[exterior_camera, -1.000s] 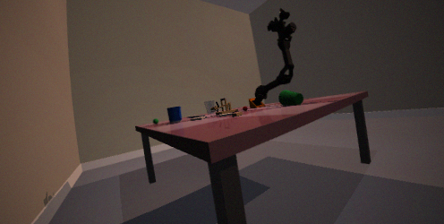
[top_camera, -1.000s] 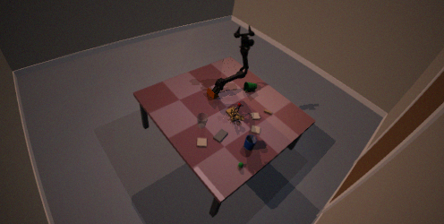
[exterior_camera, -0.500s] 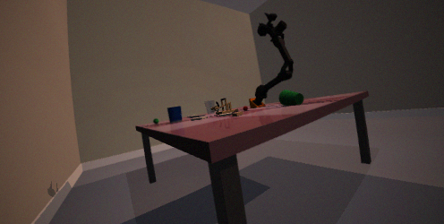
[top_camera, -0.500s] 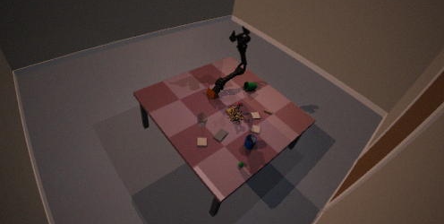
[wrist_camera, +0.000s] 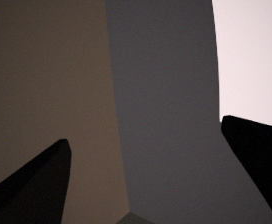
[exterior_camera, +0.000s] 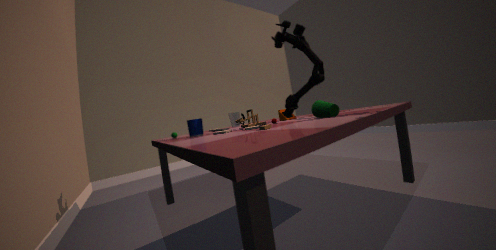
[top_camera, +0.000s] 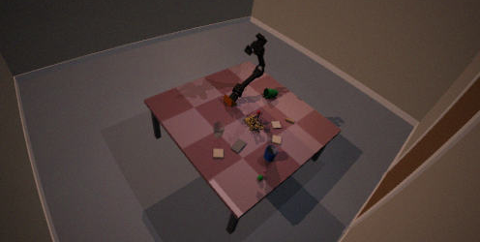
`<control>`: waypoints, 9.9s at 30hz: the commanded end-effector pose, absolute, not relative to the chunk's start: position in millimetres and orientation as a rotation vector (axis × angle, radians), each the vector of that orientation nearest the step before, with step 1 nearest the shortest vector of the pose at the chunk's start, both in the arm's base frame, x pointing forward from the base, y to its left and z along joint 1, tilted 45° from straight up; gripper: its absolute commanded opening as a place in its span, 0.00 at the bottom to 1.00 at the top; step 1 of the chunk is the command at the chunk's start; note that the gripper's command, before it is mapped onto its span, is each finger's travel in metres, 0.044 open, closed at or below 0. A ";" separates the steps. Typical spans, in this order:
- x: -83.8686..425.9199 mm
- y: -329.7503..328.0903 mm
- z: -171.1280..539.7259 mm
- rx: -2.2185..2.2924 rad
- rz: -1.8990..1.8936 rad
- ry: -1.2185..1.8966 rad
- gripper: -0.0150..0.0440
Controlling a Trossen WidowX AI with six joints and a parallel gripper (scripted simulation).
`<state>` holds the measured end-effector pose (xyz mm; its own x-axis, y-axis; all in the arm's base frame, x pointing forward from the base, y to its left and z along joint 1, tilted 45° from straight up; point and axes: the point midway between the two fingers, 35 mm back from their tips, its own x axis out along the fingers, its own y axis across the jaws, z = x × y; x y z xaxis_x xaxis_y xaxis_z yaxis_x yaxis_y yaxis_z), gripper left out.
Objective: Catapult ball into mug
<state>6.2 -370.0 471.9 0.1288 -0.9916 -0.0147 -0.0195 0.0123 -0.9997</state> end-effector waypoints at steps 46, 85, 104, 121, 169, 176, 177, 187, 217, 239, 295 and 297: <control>239.3 -304.8 173.3 -0.125 -0.003 1.025 1.00; 270.3 -131.6 82.2 0.720 0.489 1.450 1.00; 275.6 -89.6 41.4 0.720 0.490 1.449 1.00; 277.8 -69.7 22.3 0.721 0.491 1.448 1.00; 285.5 -113.6 37.2 0.458 0.706 1.328 0.25; 294.0 -127.1 24.6 0.264 0.853 1.224 0.25; 295.2 -129.3 22.5 0.236 0.873 1.208 0.25; 309.0 -154.6 -3.6 -0.042 1.062 1.039 0.25; 319.1 -144.2 -30.6 -0.086 1.089 1.010 0.25; 319.6 -131.3 -42.4 -0.093 1.100 1.013 0.39; 313.7 -194.6 18.8 0.678 0.507 1.431 1.00; 313.6 -194.7 19.0 0.734 0.460 1.455 1.00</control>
